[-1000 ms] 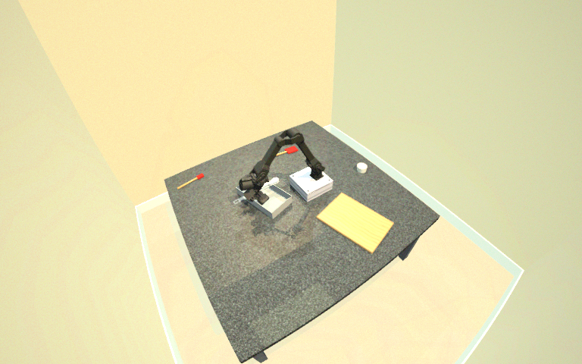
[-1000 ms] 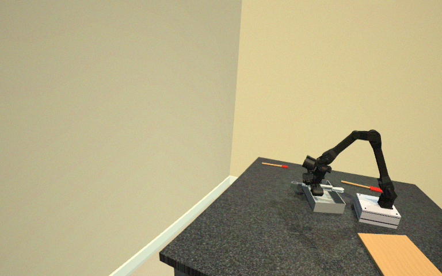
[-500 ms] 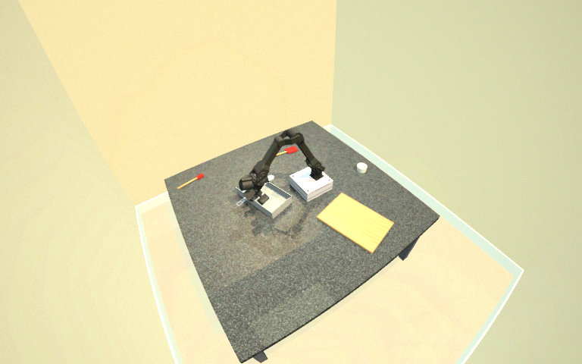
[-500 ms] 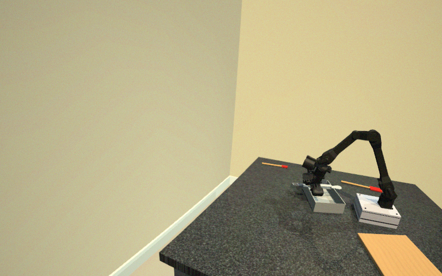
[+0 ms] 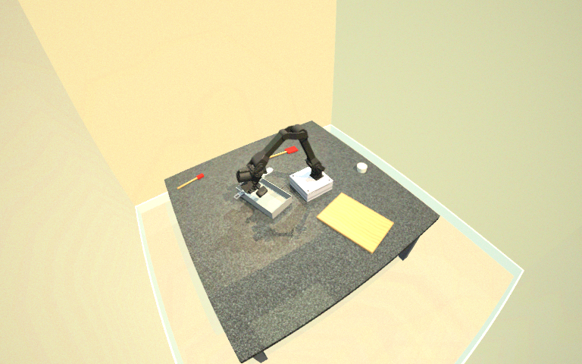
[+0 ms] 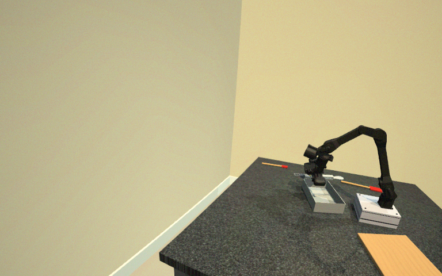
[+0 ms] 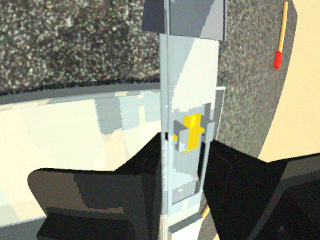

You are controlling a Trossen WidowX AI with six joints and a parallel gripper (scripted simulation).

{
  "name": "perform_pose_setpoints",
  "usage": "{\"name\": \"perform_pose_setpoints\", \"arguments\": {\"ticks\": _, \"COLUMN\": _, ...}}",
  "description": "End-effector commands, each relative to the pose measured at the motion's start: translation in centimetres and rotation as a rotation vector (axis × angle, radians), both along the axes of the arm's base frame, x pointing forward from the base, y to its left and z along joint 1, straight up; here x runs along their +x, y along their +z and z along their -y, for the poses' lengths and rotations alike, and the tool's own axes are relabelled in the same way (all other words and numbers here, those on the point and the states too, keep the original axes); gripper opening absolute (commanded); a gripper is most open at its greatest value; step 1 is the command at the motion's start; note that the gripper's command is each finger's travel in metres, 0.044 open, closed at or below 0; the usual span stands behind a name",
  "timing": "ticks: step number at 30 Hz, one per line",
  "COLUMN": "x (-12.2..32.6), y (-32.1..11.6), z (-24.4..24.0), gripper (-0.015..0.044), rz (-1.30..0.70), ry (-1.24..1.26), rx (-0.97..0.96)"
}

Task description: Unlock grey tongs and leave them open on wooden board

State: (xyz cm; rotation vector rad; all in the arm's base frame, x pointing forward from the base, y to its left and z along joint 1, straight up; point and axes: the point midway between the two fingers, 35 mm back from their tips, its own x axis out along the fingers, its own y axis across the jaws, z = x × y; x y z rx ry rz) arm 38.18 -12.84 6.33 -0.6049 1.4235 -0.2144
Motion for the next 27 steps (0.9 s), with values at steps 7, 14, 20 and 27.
{"name": "perform_pose_setpoints", "arguments": {"ticks": 7, "x": -0.18, "y": 1.85, "z": -0.03, "gripper": -0.0150, "rz": 0.005, "ry": 0.006, "rx": 0.001}}
{"name": "perform_pose_setpoints", "arguments": {"ticks": 14, "x": -0.15, "y": 1.55, "z": -0.07, "gripper": -0.0150, "rz": -0.008, "ry": -0.024, "rx": 0.085}}
{"name": "perform_pose_setpoints", "arguments": {"ticks": 20, "x": -0.21, "y": 1.24, "z": -0.24, "gripper": -0.0150, "rz": -0.029, "ry": -0.085, "rx": 0.234}}
{"name": "perform_pose_setpoints", "arguments": {"ticks": 27, "x": -0.36, "y": 1.27, "z": -0.55, "gripper": -0.0150, "rz": -0.052, "ry": -0.171, "rx": 0.410}}
